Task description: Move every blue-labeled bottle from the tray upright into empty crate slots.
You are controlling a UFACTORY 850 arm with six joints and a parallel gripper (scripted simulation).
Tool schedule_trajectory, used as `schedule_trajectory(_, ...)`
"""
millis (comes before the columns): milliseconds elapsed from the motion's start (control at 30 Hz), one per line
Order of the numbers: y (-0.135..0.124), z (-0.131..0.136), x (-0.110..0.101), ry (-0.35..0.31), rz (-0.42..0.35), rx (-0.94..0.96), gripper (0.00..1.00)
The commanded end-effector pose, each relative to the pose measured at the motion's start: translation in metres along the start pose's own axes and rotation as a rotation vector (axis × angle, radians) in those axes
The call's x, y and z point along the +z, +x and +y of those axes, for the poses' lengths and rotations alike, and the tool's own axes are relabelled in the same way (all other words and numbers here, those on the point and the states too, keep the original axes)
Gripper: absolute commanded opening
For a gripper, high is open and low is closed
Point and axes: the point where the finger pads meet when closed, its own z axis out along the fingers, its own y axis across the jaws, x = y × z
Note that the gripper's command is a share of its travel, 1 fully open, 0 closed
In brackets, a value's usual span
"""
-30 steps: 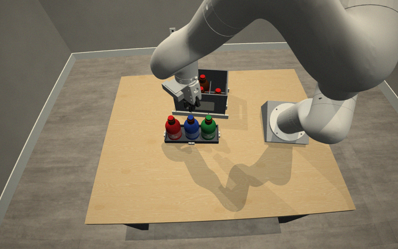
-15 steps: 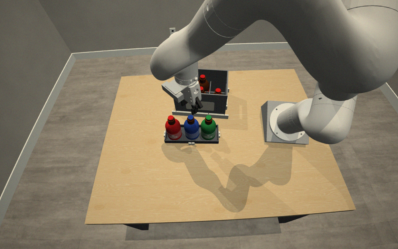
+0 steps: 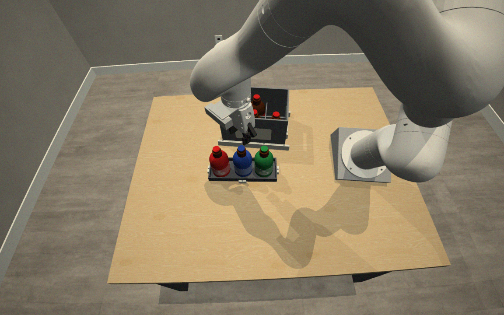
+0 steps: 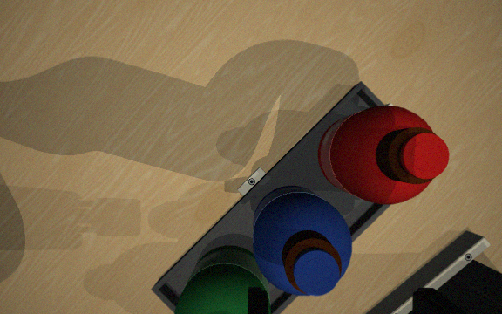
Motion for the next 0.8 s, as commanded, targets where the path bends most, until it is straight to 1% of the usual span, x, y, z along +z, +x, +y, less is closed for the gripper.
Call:
schedule_trajectory(0, 0.000, 0.001, -0.001, -0.002, 0.001, 0.000, 0.66)
schedule_trajectory(400, 0.000, 0.001, 0.002, -0.002, 0.000, 0.000, 0.66)
schedule_trajectory(767, 0.001, 0.001, 0.013, -0.002, -0.001, 0.000, 0.66)
